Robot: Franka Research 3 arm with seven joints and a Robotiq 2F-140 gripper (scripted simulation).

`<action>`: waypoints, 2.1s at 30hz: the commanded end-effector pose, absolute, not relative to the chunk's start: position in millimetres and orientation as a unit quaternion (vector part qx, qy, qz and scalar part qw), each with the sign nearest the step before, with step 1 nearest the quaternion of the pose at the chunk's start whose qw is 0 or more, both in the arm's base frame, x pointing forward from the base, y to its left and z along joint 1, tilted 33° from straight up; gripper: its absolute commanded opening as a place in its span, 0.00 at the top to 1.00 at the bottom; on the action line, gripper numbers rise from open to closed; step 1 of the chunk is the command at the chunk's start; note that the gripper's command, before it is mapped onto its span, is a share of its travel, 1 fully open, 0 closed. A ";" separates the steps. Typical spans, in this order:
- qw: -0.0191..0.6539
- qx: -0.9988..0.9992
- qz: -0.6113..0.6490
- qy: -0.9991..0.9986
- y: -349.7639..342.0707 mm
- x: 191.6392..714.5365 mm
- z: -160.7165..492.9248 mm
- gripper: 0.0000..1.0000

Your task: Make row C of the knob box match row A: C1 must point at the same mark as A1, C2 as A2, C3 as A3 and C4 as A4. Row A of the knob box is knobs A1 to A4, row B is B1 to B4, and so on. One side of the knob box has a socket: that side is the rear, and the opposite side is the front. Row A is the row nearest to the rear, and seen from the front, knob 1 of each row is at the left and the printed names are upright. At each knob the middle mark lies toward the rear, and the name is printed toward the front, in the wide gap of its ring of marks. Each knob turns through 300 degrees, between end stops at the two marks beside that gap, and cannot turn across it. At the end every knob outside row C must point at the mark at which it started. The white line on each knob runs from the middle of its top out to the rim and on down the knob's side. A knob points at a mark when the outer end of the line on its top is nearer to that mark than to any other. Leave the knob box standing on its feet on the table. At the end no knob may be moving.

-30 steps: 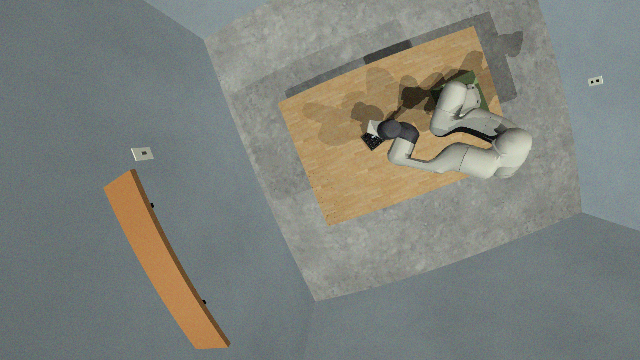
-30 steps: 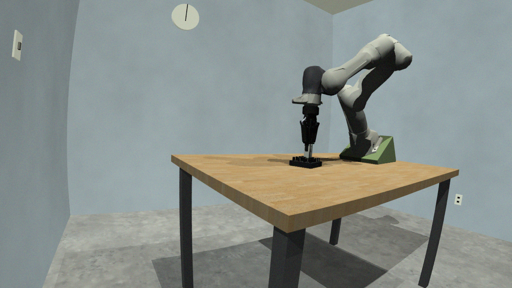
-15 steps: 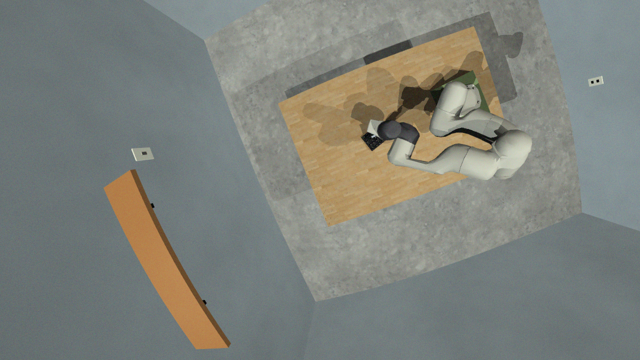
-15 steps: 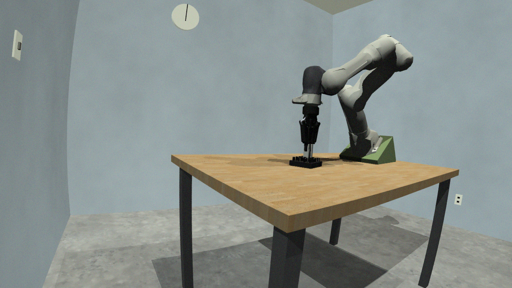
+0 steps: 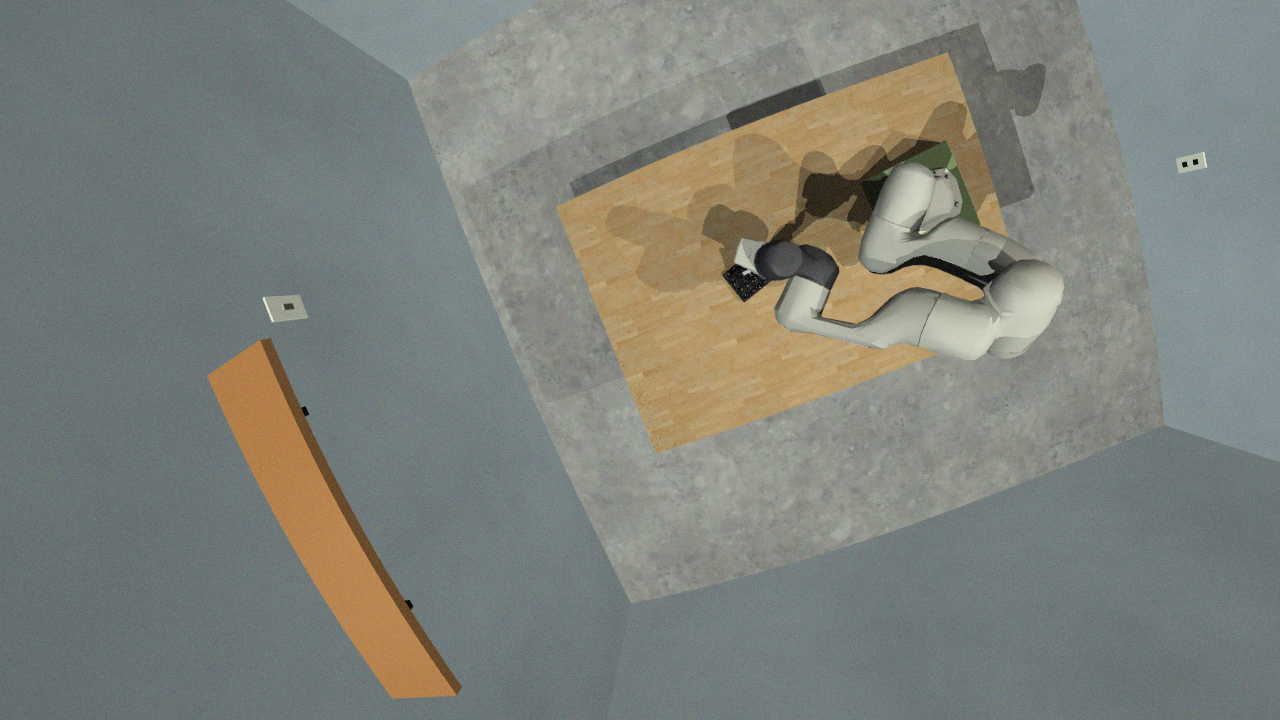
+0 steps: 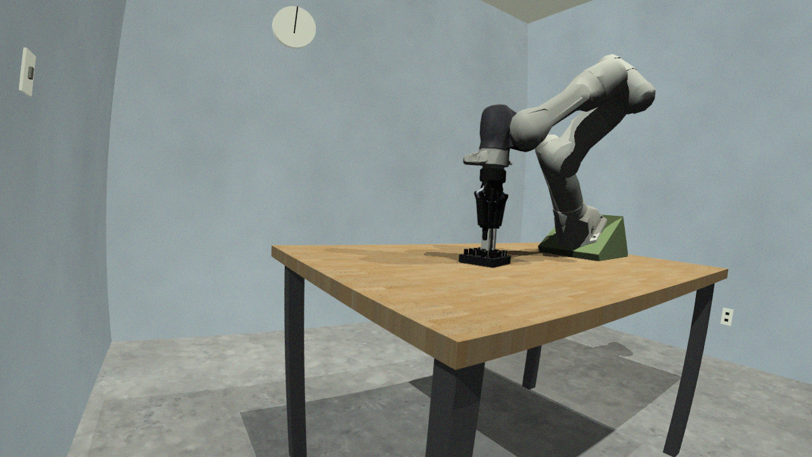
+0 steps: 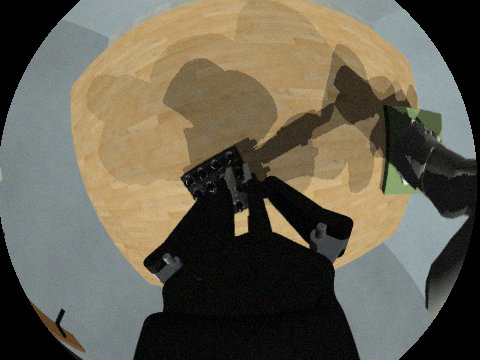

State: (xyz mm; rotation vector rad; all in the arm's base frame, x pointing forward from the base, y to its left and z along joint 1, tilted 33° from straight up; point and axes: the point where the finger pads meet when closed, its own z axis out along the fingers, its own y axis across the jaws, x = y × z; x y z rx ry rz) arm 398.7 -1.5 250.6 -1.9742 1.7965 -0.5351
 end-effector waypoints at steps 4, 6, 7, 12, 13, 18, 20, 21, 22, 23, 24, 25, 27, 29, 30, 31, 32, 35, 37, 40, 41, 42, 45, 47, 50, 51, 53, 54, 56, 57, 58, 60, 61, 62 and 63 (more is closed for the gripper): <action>0.210 -0.706 -0.190 0.649 -0.9 398.6 250.2 0.88; 0.210 -0.706 -0.190 0.649 -0.9 398.5 250.4 0.88; 0.210 -0.706 -0.190 0.649 -0.9 398.3 250.7 0.88; 0.210 -0.706 -0.190 0.649 -1.2 394.4 256.8 0.88; 0.210 -0.706 -0.190 0.649 -1.4 393.0 258.8 0.88; 0.210 -0.706 -0.190 0.649 -2.1 385.3 270.9 0.88; 0.210 -0.706 -0.190 0.649 -2.2 383.8 273.2 0.88; 0.210 -0.706 -0.190 0.649 -2.2 383.8 273.2 0.88; 0.210 -0.706 -0.190 0.649 -2.3 382.4 275.3 0.88; 0.210 -0.706 -0.190 0.649 -2.4 381.2 277.2 0.88; 0.210 -0.706 -0.190 0.649 -2.5 380.2 278.7 0.88; 0.210 -0.706 -0.190 0.649 -2.6 379.4 280.0 0.88; 0.210 -0.706 -0.190 0.649 -2.7 378.4 281.6 0.88; 0.210 -0.706 -0.190 0.649 -2.7 378.0 282.1 0.88; 0.210 -0.706 -0.190 0.649 -2.7 378.0 282.1 0.88; 0.210 -0.706 -0.190 0.649 -2.7 378.0 282.1 0.88; 0.210 -0.706 -0.190 0.649 -2.7 378.0 282.1 0.88; 0.210 -0.706 -0.190 0.649 -2.7 378.0 282.1 0.88; 0.210 -0.706 -0.190 0.649 -2.7 378.0 282.1 0.88; 0.210 -0.706 -0.190 0.649 -2.7 378.0 282.1 0.88; 0.210 -0.706 -0.190 0.649 -2.7 378.0 282.1 0.88; 0.210 -0.706 -0.190 0.649 -2.7 378.1 282.2 0.88; 0.219 -0.675 -0.181 0.681 -1.3 381.4 286.8 0.88; 0.227 -0.645 -0.172 0.710 0.1 384.6 291.1 0.88; 0.231 -0.627 -0.166 0.725 0.9 386.4 293.5 0.88; 0.232 -0.621 -0.165 0.730 1.2 387.0 294.2 0.88; 0.235 -0.609 -0.161 0.740 1.7 388.2 295.8 0.88; 0.235 -0.609 -0.161 0.740 1.7 388.2 295.8 0.88; 0.239 -0.593 -0.156 0.753 2.3 389.8 297.8 0.88; 0.240 -0.587 -0.154 0.757 2.6 390.4 298.5 0.88; 0.241 -0.581 -0.152 0.762 2.8 391.0 299.3 0.88; 0.244 -0.569 -0.149 0.771 3.3 392.2 300.8 0.88; 0.245 -0.563 -0.147 0.775 3.6 392.8 301.5 0.88; 0.246 -0.557 -0.145 0.780 3.9 393.4 302.2 0.88; 0.247 -0.551 -0.143 0.784 4.1 394.0 302.9 0.88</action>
